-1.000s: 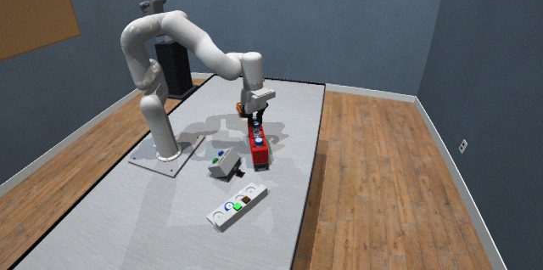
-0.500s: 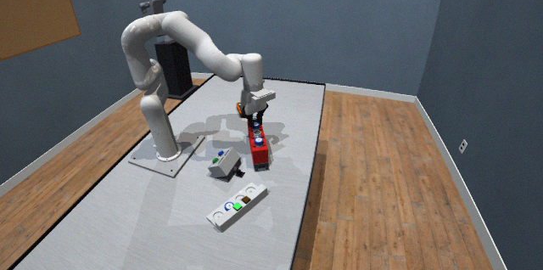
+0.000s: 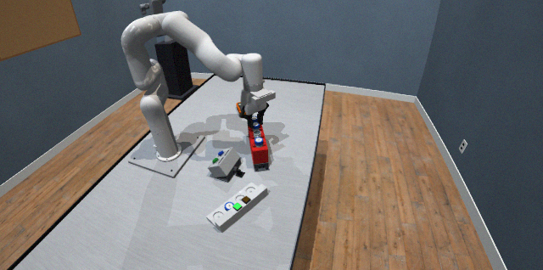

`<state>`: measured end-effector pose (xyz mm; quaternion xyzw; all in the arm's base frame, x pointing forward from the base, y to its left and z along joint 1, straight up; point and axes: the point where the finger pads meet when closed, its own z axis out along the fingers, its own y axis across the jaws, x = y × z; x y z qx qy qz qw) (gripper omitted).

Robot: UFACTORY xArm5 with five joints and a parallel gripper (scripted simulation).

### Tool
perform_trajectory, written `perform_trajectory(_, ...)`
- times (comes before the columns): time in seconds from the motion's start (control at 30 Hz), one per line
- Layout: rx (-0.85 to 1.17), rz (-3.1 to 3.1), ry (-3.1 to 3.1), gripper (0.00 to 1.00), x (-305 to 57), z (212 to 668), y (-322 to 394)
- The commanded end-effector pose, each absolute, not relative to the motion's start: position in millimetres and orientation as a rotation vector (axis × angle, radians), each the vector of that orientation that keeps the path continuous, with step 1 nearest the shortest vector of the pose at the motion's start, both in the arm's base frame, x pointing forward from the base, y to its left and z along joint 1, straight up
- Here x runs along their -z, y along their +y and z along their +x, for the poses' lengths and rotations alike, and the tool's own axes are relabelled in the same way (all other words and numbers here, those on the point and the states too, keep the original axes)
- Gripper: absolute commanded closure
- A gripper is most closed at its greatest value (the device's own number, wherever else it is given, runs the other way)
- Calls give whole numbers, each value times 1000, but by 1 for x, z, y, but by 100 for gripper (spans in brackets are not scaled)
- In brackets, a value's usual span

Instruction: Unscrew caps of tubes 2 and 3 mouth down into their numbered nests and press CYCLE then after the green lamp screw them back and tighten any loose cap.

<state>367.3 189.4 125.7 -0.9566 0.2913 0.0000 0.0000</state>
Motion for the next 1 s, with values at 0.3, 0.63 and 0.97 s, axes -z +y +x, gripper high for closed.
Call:
perform_trajectory(0.3, 4, -2964, 1034, 54, -126, 368, 190)
perform_trajectory(0.63, 4, -2954, 1060, 54, -122, 368, 190)
perform_trajectory(0.97, 4, -2954, 1060, 100, -120, 368, 190)
